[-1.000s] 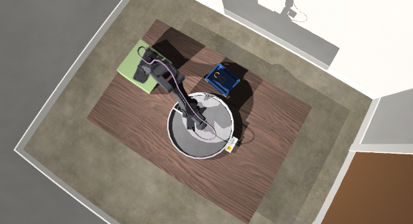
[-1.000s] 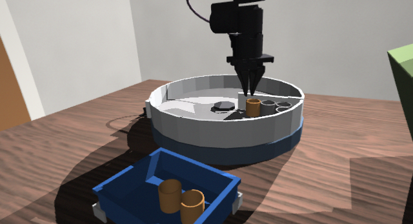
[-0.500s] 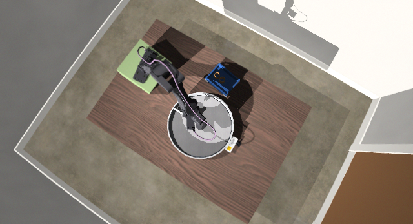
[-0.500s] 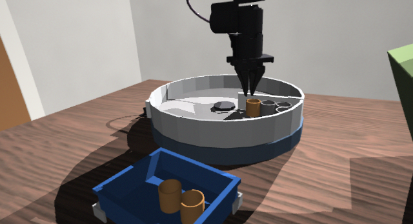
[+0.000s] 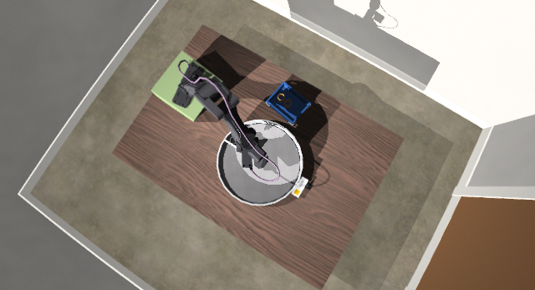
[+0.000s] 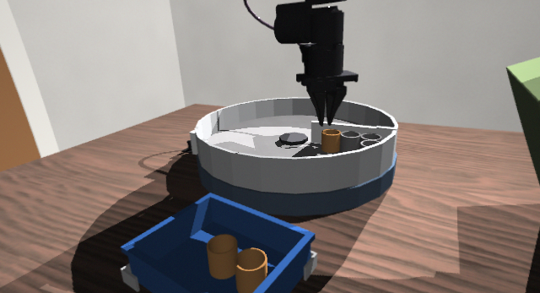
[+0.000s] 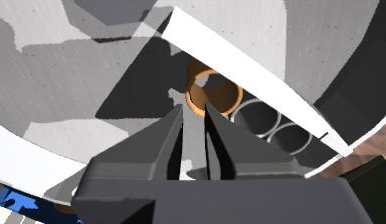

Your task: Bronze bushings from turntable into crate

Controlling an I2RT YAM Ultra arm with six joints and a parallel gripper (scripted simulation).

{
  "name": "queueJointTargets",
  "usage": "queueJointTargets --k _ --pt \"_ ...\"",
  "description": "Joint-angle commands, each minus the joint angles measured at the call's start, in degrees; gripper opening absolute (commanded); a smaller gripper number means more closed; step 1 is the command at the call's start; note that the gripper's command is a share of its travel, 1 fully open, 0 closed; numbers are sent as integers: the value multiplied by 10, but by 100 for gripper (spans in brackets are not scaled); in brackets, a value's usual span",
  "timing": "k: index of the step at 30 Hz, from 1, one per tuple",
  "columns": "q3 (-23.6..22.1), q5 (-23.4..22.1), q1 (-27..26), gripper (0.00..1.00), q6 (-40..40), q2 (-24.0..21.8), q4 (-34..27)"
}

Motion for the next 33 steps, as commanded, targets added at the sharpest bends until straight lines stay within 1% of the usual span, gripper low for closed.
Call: queueJointTargets --k 1,3,4,5,9,11,33 --pt "14 6 -2 15 2 -23 1" --pt "15 6 -2 15 2 -20 11" --pt "16 7 -2 15 2 -11 13" --pt "16 7 -2 15 2 8 16" --pt "19 7 -1 15 3 19 25" --pt "18 7 -1 15 3 -2 25" --pt "19 7 -1 15 3 -1 22"
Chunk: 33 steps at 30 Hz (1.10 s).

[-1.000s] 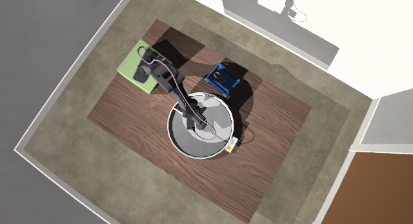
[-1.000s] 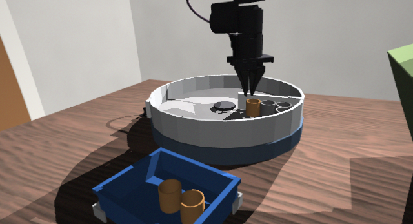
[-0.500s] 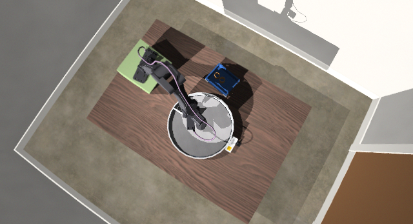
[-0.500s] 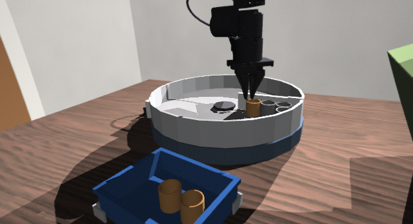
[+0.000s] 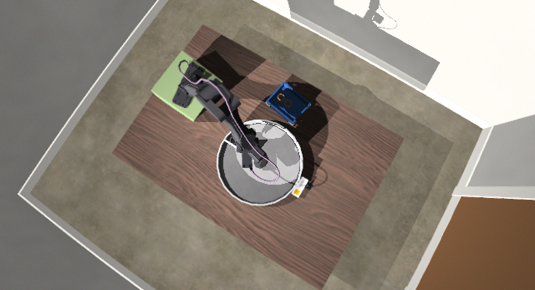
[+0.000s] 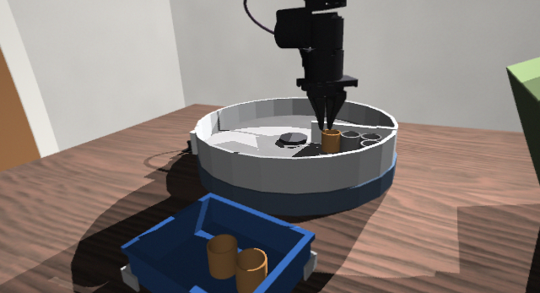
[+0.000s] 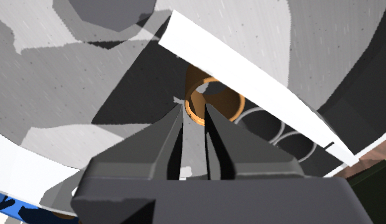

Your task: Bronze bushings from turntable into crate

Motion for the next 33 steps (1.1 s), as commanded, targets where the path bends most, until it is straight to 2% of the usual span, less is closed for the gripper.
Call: queueJointTargets --k 1,13,21,23,33 --pt "19 7 -1 15 3 -17 5" --pt "19 7 -1 15 3 -17 5" --pt "23 7 1 15 4 10 7" --pt "23 7 1 15 4 -8 7" --pt "23 7 1 15 4 -9 8"
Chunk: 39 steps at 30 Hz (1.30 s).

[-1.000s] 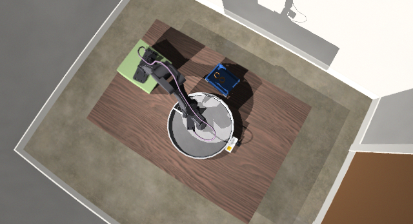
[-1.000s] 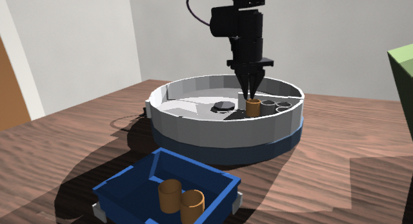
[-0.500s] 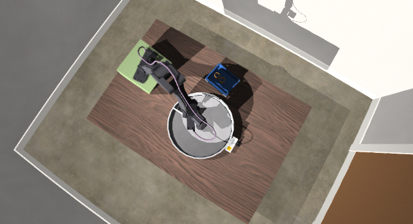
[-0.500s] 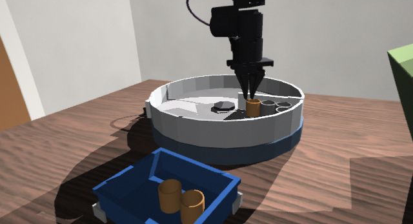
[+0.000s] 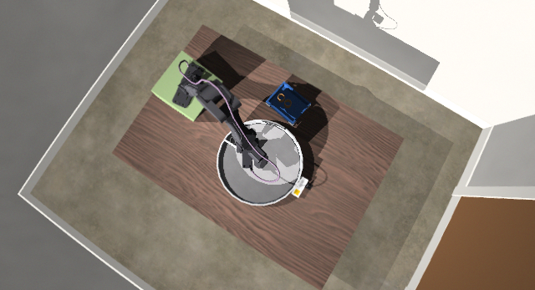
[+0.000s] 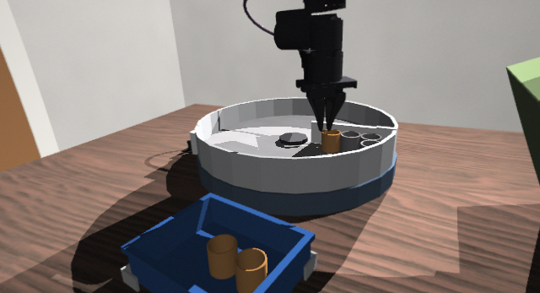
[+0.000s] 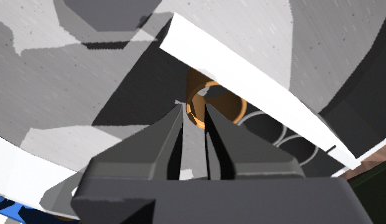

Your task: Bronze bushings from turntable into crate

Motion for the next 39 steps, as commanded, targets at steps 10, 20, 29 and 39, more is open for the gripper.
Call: queueJointTargets --k 10,20,29,39 --pt "19 7 1 15 4 -15 6" --pt "19 7 1 15 4 -15 6" --pt "19 7 3 15 5 8 12" --pt "21 7 2 15 7 31 33"
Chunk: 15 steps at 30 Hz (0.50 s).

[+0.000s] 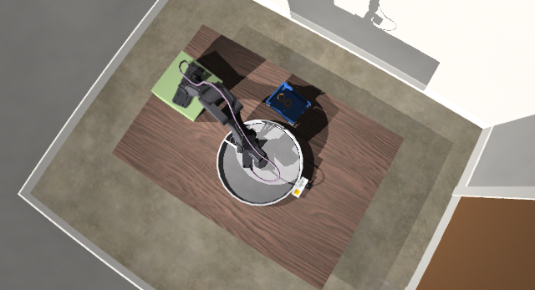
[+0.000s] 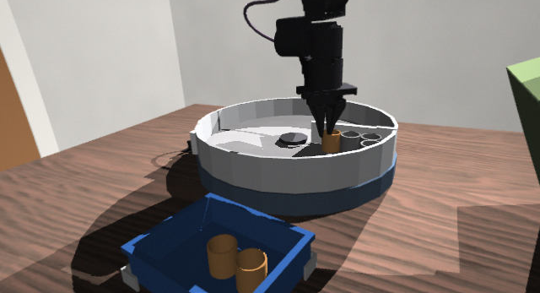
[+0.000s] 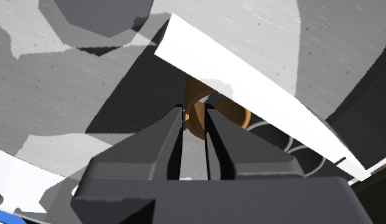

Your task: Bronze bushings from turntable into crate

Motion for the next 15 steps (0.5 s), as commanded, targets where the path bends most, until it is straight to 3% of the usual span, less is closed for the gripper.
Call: queueJointTargets --k 1,15 --pt "21 8 1 15 6 11 16" --pt "22 8 2 15 6 -2 16"
